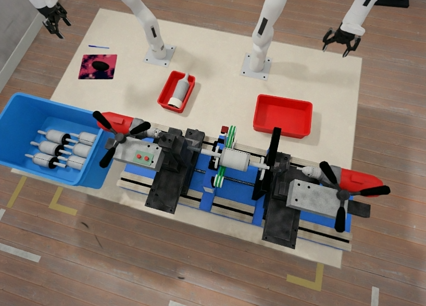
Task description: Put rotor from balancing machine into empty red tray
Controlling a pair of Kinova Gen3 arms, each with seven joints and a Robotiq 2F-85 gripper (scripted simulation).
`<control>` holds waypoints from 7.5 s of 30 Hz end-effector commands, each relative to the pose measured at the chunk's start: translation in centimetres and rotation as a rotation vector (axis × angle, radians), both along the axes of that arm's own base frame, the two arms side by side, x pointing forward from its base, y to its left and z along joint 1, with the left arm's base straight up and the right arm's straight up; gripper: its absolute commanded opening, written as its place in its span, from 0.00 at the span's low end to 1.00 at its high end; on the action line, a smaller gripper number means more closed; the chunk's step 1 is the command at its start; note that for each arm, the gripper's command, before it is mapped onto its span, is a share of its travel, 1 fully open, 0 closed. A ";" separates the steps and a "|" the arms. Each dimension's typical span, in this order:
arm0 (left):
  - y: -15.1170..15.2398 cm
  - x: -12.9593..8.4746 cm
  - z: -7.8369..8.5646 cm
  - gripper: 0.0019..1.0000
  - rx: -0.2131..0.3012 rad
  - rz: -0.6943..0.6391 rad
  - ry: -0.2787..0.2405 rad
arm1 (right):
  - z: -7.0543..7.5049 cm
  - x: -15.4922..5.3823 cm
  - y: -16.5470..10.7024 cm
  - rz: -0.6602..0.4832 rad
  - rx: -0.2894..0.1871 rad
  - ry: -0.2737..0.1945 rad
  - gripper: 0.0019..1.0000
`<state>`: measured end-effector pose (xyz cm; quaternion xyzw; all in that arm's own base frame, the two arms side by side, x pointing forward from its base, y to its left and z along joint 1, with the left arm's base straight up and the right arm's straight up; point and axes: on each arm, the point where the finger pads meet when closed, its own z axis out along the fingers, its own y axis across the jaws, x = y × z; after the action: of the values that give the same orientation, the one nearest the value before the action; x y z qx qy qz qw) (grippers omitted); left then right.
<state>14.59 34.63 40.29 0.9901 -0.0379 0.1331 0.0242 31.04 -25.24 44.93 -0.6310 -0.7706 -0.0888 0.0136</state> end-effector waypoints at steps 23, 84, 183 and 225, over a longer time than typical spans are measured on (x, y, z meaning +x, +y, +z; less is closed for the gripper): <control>0.0 0.0 4.5 1.00 0.001 0.000 -0.001 | 0.1 0.0 0.0 0.000 -0.001 -0.002 1.00; -12.8 11.8 11.7 1.00 0.406 -0.488 -0.274 | 0.1 0.0 0.0 0.000 -0.001 -0.002 1.00; -31.0 28.4 21.7 1.00 0.979 -1.179 -0.662 | 0.1 0.0 0.0 0.000 -0.001 -0.002 1.00; -30.9 30.5 20.8 1.00 0.979 -1.179 -0.662 | 0.1 0.0 0.0 0.000 -0.001 -0.002 1.00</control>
<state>44.85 3.69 61.13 0.6165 -0.6088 0.3511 -0.3551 31.04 -25.24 44.93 -0.6310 -0.7706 -0.0888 0.0136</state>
